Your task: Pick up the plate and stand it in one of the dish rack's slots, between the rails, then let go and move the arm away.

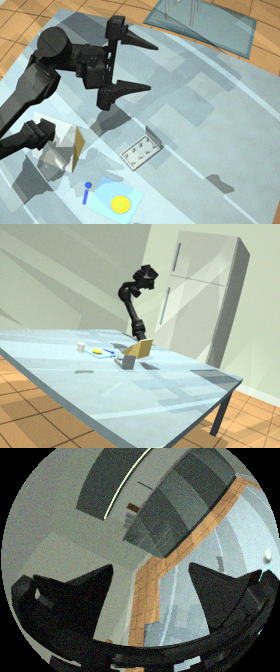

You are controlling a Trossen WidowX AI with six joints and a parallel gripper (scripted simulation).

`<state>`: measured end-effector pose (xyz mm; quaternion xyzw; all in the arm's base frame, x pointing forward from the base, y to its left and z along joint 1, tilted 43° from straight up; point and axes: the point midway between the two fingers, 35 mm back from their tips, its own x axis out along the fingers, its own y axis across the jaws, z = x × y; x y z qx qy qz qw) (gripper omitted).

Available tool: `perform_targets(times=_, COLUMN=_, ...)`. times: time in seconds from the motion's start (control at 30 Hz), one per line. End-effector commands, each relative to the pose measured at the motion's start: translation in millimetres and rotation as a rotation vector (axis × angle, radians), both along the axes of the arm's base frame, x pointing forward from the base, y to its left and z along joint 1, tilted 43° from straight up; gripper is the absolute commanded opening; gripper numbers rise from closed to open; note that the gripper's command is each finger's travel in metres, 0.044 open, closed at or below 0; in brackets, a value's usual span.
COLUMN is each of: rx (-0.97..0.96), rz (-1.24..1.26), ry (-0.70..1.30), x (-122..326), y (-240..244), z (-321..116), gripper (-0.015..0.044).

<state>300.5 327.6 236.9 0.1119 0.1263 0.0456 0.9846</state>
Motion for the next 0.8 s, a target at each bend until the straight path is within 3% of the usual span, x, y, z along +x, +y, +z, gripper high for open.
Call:
perform_targets(times=0.0, rx=-0.127, rz=-0.059, ry=0.053, x=25.4, y=-29.6, z=-16.0, gripper=0.0400)
perform_targets(times=0.4, rx=-0.436, rz=-0.223, ry=0.262, x=74.0, y=-129.9, z=-57.5, gripper=0.0400)
perform_targets(times=0.77, rx=-0.643, rz=-0.342, ry=0.523, x=83.6, y=-228.1, z=-91.0, gripper=0.0400)
